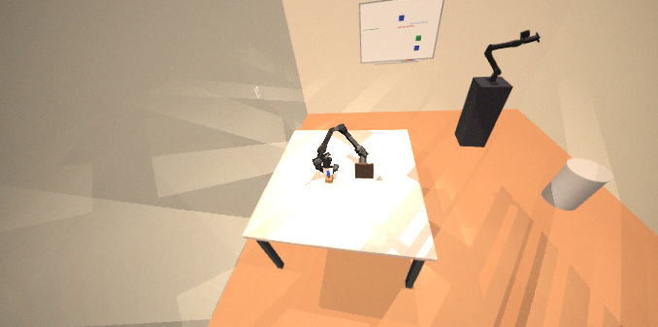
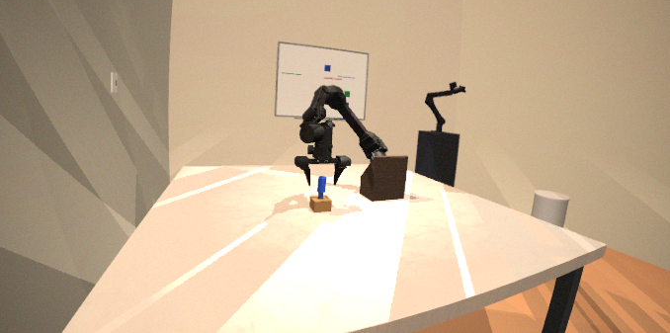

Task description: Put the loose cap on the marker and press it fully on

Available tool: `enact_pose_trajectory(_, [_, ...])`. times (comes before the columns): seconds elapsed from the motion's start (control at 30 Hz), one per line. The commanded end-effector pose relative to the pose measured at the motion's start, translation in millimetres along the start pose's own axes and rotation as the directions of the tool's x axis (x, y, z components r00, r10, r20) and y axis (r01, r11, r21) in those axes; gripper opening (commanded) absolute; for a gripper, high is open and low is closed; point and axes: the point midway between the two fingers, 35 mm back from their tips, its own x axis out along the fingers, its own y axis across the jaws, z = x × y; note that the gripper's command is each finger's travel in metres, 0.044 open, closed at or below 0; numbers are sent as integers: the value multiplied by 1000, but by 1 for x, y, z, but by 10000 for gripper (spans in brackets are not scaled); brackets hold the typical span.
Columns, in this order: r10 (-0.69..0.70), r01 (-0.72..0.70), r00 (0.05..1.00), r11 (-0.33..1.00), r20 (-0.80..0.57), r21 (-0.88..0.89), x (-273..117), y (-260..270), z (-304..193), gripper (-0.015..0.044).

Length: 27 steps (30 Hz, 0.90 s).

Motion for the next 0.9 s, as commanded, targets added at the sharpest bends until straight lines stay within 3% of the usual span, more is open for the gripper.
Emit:
enact_pose_trajectory(0.0, [11, -11, 1000, 1000, -15, 5, -42, 3, -4, 440])
enact_pose_trajectory(0.07, [10, -10, 1000, 1000, -14, 5, -67, 0, -2, 440])
enact_pose_trajectory(0.2, [10, -10, 1000, 1000, -14, 5, -71, 0, -2, 440])
enact_pose_trajectory(0.27, [10, -11, 1000, 998, -14, -57, -70, 0, -2, 387])
enact_pose_trajectory(0.4, [11, -16, 1000, 911, -13, -411, -68, 0, -3, 282])
enact_pose_trajectory(0.5, [12, -17, 1000, 756, -12, -654, -66, -1, -3, 204])
enact_pose_trajectory(0.63, [13, -16, 1000, 455, -11, -891, -64, -1, -3, 99])
enact_pose_trajectory(0.77, [14, -12, 1000, 86, -10, -996, -62, -2, -3, 0])
enact_pose_trajectory(0.87, [14, -9, 1000, -54, -10, -999, -61, -2, -4, 0])
